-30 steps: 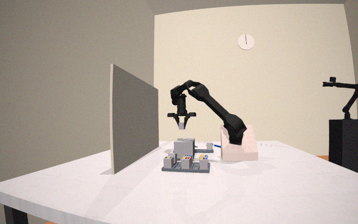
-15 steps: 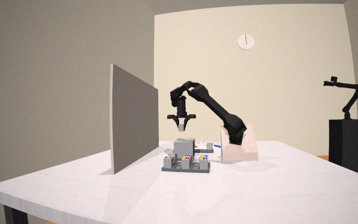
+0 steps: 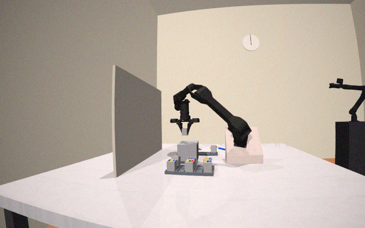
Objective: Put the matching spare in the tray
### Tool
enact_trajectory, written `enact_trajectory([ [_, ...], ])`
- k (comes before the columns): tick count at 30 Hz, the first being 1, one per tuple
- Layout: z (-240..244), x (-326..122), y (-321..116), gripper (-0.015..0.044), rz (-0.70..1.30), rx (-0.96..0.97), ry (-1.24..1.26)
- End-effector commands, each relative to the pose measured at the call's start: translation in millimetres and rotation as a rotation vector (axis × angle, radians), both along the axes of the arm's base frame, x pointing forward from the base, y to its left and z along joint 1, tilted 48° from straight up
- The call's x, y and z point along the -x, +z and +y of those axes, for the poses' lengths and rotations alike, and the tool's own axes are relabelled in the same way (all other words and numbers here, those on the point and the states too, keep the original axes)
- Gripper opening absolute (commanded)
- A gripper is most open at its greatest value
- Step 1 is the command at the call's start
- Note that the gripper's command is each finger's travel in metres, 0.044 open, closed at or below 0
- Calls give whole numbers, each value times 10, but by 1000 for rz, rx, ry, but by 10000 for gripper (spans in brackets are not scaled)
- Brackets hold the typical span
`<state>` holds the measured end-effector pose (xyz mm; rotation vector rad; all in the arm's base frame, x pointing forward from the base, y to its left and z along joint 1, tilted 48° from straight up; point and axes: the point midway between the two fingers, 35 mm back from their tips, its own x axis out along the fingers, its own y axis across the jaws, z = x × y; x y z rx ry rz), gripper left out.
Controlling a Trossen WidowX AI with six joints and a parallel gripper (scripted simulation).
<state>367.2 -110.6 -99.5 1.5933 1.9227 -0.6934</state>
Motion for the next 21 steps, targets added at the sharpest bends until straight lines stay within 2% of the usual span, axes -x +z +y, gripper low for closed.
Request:
enact_trajectory([
  [1, 26, -2, -24, 0, 0, -4, -8],
  [21, 140, 7, -140, 0, 0, -4, -8],
])
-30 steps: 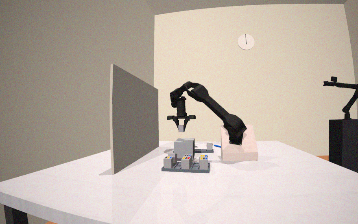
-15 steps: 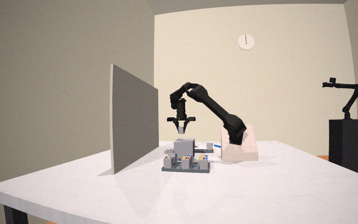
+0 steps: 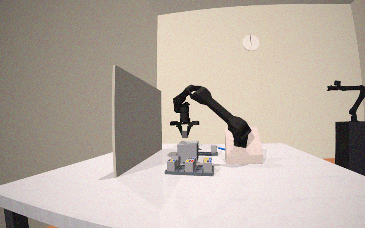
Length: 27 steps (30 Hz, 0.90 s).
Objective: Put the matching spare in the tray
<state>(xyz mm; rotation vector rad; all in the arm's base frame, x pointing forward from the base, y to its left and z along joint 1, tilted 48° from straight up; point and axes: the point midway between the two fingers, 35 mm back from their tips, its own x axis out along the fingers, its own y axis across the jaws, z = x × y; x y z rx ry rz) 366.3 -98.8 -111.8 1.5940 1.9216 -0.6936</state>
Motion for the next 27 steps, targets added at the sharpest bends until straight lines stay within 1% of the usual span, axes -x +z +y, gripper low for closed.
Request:
enact_trajectory([
  [1, 28, -1, -22, 0, 0, -4, -7],
  [27, 179, 24, -167, 0, 0, -5, -7],
])
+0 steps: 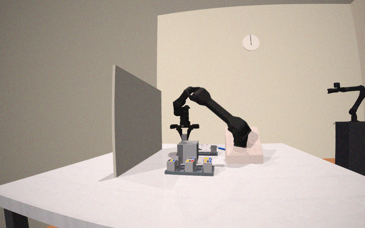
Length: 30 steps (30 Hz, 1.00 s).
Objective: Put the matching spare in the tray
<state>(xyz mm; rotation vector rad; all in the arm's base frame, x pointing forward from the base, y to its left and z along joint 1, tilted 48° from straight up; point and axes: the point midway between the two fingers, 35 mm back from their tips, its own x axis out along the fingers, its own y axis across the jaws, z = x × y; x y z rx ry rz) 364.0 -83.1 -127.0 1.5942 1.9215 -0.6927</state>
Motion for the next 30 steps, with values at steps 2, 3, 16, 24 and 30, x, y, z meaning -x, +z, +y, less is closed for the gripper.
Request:
enact_trajectory([
  [2, 33, 3, -26, 0, 1, -4, -7],
  [3, 39, 5, -32, 0, 1, -4, -7],
  [16, 115, 23, -101, 0, 1, -5, -7],
  [24, 162, 36, -142, 0, 1, -5, -7],
  [30, 197, 47, -173, 0, 1, -6, -7],
])
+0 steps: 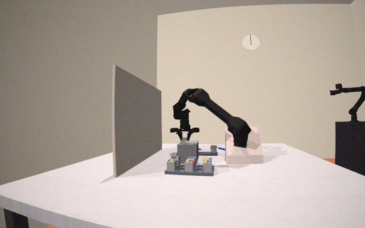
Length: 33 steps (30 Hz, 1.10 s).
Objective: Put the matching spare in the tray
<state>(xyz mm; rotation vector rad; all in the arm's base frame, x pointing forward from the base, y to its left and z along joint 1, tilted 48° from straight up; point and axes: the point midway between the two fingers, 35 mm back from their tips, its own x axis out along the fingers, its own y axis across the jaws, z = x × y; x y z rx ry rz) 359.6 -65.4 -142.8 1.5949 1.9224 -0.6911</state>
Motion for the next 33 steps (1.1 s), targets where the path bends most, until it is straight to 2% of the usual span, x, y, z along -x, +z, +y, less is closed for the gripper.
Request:
enact_trajectory([
  [1, 27, 5, -19, 0, 1, -4, -7],
  [33, 215, 75, -174, 0, 1, -7, -7],
])
